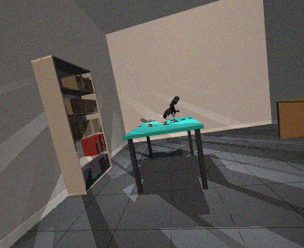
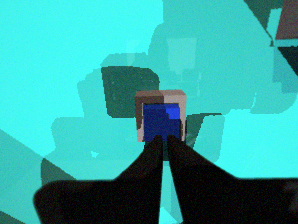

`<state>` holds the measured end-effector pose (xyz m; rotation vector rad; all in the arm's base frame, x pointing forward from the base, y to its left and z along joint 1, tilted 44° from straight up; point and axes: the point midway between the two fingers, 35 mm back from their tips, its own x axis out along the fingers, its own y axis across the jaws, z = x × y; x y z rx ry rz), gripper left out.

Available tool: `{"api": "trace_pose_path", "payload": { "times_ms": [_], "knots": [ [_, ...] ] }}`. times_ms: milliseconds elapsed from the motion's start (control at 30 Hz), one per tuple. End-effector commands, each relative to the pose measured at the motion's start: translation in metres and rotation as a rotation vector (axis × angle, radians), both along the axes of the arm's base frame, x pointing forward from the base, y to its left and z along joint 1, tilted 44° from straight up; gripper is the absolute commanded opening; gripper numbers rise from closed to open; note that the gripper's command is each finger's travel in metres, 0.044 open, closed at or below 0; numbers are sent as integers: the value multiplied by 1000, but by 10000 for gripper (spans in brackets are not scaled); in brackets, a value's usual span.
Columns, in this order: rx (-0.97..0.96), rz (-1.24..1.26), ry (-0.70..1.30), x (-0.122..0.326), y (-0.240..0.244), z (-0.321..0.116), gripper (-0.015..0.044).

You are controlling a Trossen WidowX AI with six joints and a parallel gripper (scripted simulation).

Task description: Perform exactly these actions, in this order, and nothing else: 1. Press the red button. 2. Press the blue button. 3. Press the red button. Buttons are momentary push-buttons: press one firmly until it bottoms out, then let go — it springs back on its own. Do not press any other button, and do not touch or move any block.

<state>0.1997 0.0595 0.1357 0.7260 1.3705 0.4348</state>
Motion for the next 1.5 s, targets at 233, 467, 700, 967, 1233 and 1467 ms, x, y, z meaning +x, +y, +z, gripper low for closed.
{"api": "trace_pose_path", "payload": {
  "times_ms": [233, 467, 700, 967, 1233, 1467],
  "knots": [
    [4, -4, 1, 3, 13, -14, 20],
    [6, -4, 1, 5, 21, -22, 20],
    [7, -4, 0, 5, 25, -25, 20],
    [7, -4, 0, 5, 25, -25, 20],
    [7, -1, -5, 6, 24, -23, 20],
    [6, -4, 1, -1, 2, -1, 20]
  ]
}}
